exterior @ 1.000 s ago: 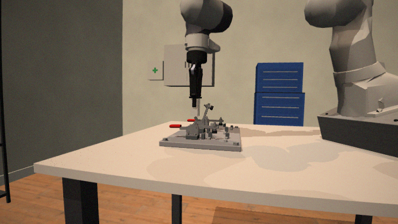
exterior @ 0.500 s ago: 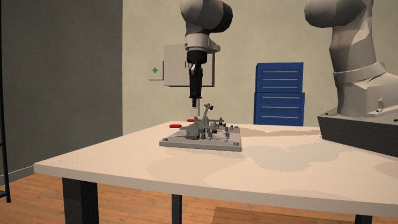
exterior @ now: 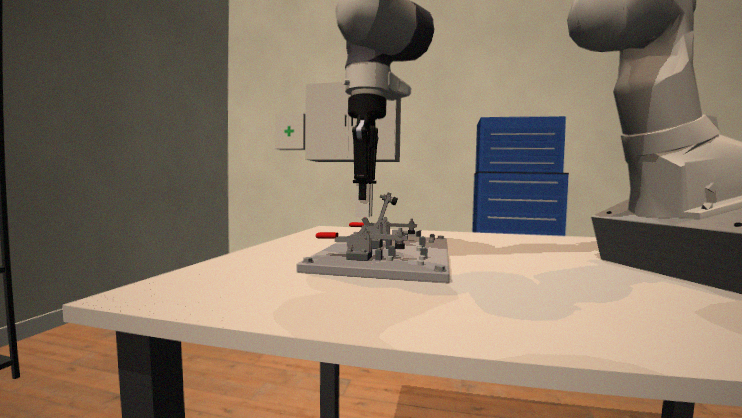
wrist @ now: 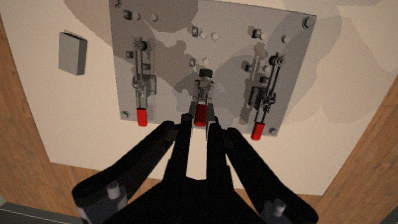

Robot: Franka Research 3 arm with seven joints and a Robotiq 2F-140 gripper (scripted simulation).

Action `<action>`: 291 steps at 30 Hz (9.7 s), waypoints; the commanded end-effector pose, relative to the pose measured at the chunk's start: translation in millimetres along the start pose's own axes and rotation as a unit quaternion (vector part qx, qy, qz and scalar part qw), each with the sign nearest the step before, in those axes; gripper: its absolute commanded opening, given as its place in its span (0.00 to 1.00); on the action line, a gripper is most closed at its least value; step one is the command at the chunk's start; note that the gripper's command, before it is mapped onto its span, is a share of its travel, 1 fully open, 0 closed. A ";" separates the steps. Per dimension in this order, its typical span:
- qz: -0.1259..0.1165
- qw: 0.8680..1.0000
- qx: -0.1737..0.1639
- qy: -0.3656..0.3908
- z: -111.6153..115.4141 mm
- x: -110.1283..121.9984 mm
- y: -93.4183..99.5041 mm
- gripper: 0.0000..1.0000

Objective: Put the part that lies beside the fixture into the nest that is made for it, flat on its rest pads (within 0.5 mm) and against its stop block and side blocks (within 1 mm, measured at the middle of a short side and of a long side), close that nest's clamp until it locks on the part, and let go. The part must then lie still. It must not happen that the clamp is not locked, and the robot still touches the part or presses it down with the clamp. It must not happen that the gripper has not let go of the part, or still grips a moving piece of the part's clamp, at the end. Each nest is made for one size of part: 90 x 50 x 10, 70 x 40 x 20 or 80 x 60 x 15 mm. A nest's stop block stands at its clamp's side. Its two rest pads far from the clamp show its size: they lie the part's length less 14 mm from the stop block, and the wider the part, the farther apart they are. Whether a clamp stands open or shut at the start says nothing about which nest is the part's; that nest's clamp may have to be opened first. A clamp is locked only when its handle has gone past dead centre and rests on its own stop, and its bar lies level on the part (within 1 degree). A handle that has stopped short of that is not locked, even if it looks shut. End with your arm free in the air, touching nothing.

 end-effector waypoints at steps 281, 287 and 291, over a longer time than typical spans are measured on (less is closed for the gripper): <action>0.003 0.991 0.008 -0.137 -123.0 -243.3 105.8 0.58; 0.003 0.991 0.008 -0.137 -123.0 -243.3 105.8 0.58; 0.003 0.991 0.008 -0.137 -123.0 -243.3 105.8 0.58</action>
Point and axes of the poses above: the point where the finger pads meet when closed, its own y axis back along the fingers, its own x axis across the jaws, z = x × y, the point moved 7 cm from there along y, back along the fingers, and after that the axes turned 15 degrees about y, right-handed, at the moved point
